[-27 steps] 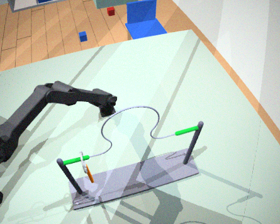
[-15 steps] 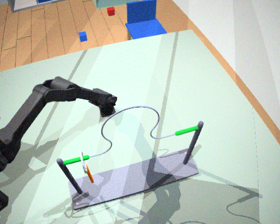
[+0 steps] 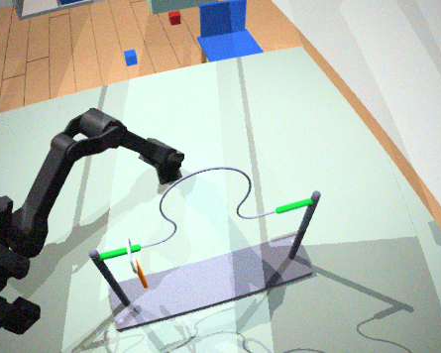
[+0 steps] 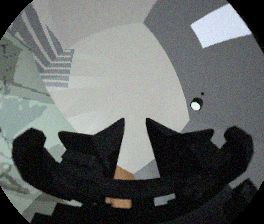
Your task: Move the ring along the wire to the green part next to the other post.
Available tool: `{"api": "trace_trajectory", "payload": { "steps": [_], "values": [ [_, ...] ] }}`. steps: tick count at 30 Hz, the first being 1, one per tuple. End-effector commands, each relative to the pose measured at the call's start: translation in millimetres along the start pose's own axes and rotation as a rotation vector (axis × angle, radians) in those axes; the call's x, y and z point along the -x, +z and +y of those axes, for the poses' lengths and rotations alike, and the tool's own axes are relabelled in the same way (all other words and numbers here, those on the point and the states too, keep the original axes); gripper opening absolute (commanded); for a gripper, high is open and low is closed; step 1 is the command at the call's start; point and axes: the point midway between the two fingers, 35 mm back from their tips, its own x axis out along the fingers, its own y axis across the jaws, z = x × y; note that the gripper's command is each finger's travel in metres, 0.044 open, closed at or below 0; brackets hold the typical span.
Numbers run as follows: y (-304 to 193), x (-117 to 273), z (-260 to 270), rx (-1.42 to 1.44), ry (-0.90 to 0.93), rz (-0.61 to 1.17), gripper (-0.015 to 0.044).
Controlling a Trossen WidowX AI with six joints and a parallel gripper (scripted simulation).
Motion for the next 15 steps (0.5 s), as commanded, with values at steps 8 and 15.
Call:
{"api": "trace_trajectory", "payload": {
  "steps": [8,15],
  "values": [
    [-25.4,63.9,65.4,-0.160,0.091,0.106,0.0160],
    [-28.3,105.6,104.6,-0.260,0.137,0.169,0.0160]
  ]
}}
